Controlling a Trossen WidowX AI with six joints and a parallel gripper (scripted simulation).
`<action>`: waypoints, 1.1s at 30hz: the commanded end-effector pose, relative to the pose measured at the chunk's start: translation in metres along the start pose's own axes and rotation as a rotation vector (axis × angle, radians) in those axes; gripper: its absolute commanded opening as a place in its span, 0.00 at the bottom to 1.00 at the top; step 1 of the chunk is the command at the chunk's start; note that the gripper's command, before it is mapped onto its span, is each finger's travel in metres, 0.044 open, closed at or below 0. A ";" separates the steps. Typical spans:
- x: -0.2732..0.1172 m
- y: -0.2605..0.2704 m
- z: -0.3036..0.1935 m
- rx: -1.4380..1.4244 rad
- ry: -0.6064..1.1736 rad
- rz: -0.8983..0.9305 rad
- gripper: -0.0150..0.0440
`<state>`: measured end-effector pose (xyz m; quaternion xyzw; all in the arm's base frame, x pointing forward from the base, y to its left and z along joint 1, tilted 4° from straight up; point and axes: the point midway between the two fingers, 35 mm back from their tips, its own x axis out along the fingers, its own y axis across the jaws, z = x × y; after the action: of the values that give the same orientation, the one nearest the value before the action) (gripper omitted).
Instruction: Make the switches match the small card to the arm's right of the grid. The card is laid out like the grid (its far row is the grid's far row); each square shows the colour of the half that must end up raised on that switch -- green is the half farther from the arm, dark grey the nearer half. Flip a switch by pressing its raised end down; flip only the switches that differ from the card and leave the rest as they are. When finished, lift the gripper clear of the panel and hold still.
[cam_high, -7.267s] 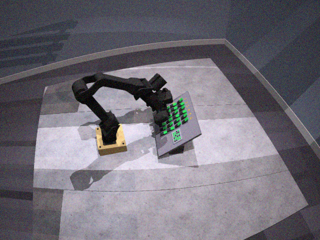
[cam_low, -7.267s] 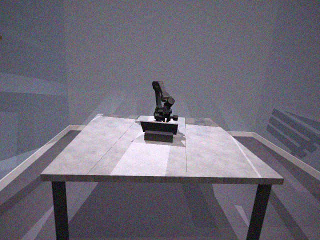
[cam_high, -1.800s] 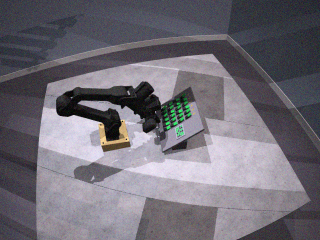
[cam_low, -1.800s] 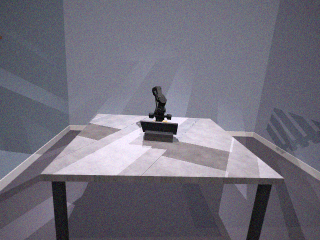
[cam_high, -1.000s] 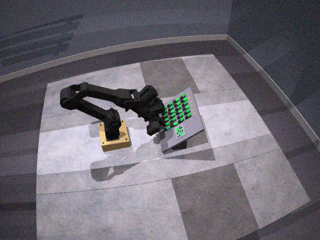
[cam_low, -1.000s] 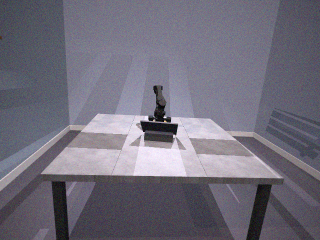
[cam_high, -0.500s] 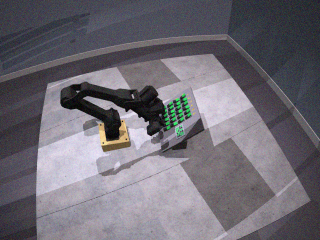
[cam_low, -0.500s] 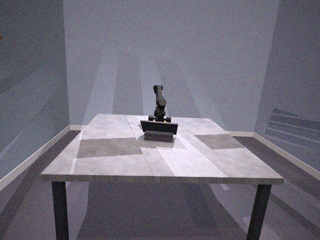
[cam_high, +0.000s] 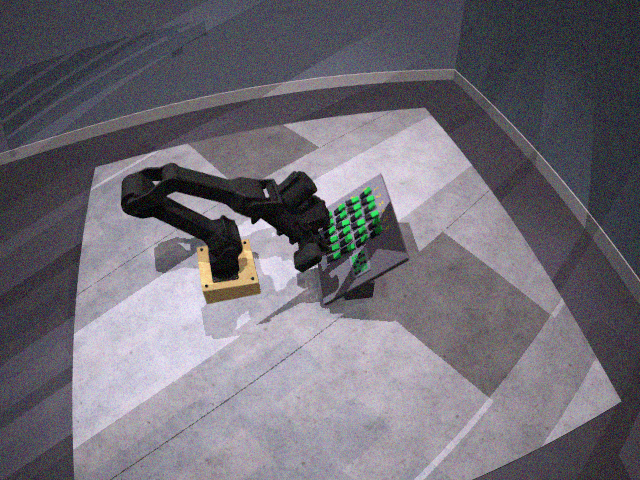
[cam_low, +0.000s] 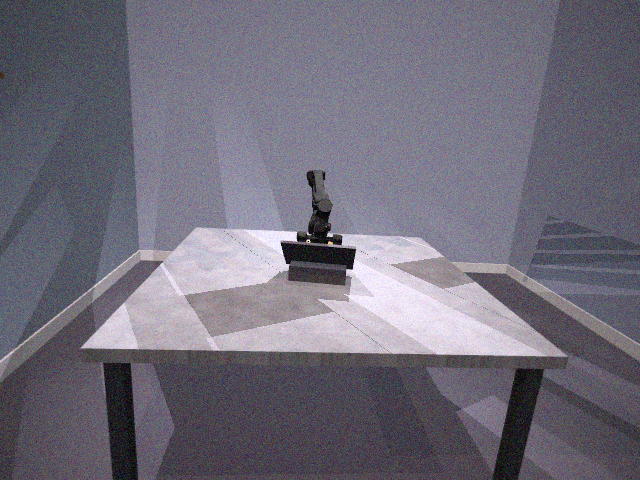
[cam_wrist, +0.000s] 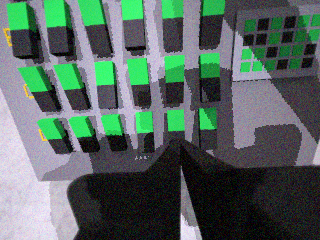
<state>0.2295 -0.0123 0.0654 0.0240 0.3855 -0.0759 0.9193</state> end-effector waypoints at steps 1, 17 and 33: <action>0.001 0.001 0.000 -0.004 -0.001 0.004 0.25; 0.003 0.001 0.000 -0.004 -0.001 0.004 0.25; 0.005 0.001 0.000 -0.004 -0.001 0.004 0.25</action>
<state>0.2325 -0.0128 0.0622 0.0240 0.3854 -0.0759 0.9193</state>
